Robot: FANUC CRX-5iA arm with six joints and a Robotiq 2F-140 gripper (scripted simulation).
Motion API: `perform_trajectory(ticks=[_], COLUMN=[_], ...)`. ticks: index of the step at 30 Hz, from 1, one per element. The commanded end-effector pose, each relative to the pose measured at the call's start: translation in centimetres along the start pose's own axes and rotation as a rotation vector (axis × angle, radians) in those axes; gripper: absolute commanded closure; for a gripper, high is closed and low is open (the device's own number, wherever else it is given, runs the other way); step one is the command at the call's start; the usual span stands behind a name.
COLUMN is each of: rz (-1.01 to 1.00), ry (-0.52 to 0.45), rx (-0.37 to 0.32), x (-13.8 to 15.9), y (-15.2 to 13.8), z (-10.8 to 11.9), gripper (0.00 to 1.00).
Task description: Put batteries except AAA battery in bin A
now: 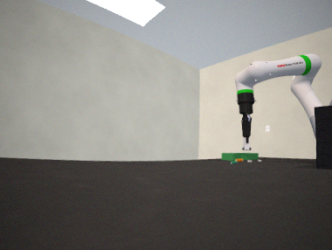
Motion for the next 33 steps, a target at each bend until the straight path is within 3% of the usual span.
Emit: perform_trajectory(ticks=[1,12,15,18,29,33], rz=[0.001,0.001,0.001,0.151,0.412,0.508], ry=[0.001,0.001,0.001,0.001,-0.004,-0.005], rx=[-0.001,-0.001,-0.001,-0.001,0.011,0.012], x=[1.2,4.9,5.0,6.0,9.7,9.9], y=[1.8,7.2,7.3,8.8,14.0,14.3], z=[0.0,0.0,0.0,0.0,0.0,0.0], gripper=[0.95,0.95,0.95,0.95,0.95,0.95])
Point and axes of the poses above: the point where the finger pads meet when closed, its own z axis back along the fingers, its own y axis across the jaws, x = y × z, the point moved 9 cm from there along z, back along the fingers, and after that the axes turned 11 degrees about z, right-handed, at the moved point
